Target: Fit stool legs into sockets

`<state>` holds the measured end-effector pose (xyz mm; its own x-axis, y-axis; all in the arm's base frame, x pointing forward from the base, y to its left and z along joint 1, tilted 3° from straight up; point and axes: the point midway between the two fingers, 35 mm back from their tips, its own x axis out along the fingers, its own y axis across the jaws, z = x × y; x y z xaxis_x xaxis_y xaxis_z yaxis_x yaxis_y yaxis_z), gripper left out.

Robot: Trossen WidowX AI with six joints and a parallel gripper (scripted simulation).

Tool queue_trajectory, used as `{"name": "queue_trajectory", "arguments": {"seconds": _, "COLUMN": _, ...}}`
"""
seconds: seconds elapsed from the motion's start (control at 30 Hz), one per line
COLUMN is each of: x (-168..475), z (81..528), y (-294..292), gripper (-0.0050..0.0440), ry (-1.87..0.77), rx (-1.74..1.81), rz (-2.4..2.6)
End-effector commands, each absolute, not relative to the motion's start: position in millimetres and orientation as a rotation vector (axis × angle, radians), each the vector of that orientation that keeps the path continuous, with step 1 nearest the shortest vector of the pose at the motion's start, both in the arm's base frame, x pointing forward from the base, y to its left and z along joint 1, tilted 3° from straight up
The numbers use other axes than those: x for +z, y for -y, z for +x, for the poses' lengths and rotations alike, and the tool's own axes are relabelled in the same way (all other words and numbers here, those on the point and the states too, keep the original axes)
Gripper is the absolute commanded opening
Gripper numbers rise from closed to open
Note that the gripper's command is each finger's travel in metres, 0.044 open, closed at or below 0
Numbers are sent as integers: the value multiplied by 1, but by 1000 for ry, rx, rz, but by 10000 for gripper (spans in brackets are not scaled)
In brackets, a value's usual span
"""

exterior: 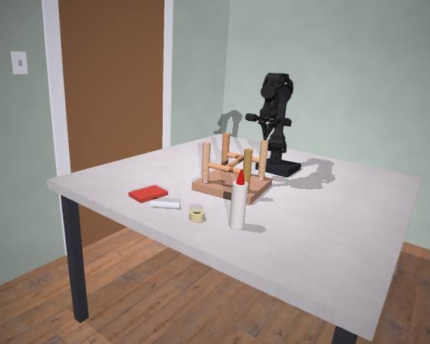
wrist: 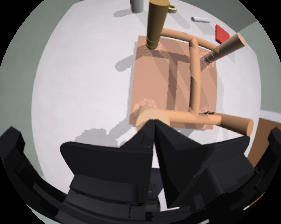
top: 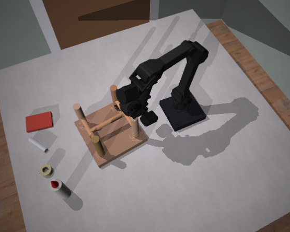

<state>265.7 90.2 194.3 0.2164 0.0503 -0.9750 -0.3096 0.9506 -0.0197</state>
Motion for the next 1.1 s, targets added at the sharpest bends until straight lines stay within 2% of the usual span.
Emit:
{"name": "queue_trajectory", "arguments": {"seconds": 0.0, "x": 187, "z": 264, "y": -89, "gripper": 0, "ry": -1345, "rx": 248, "rz": -229}}
{"name": "queue_trajectory", "arguments": {"seconds": 1.07, "x": 175, "z": 263, "y": -89, "gripper": 0, "ry": -1345, "rx": 248, "rz": -229}}
